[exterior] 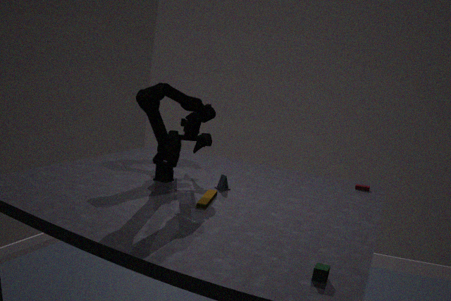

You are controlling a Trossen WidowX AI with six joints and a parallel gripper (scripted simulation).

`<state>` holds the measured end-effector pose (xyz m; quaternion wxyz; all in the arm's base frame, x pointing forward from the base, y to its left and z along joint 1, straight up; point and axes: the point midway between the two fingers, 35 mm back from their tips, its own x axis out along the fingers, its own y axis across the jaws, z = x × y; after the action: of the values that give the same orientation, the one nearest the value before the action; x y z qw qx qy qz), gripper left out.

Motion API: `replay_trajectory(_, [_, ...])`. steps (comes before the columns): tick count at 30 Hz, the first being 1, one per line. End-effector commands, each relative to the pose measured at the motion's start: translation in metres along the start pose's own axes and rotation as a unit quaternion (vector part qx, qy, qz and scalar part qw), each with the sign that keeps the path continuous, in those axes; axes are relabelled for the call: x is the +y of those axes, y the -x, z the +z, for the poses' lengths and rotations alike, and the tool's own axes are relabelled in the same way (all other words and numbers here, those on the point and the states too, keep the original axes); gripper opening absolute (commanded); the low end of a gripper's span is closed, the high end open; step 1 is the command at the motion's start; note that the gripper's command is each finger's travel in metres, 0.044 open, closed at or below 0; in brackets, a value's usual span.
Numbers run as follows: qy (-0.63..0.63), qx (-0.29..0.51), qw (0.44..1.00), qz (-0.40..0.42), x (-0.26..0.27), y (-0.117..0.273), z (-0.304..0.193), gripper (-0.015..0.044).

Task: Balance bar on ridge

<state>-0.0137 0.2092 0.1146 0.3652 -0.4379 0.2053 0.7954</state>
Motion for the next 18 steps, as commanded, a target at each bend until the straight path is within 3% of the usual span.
replay_trajectory(1, [-0.065,0.011,0.998,-0.018,-0.014,0.005,-0.007,0.0315])
replay_trajectory(18, [-0.319,0.036,0.943,-0.09,-0.062,0.031,-0.045,0.0315])
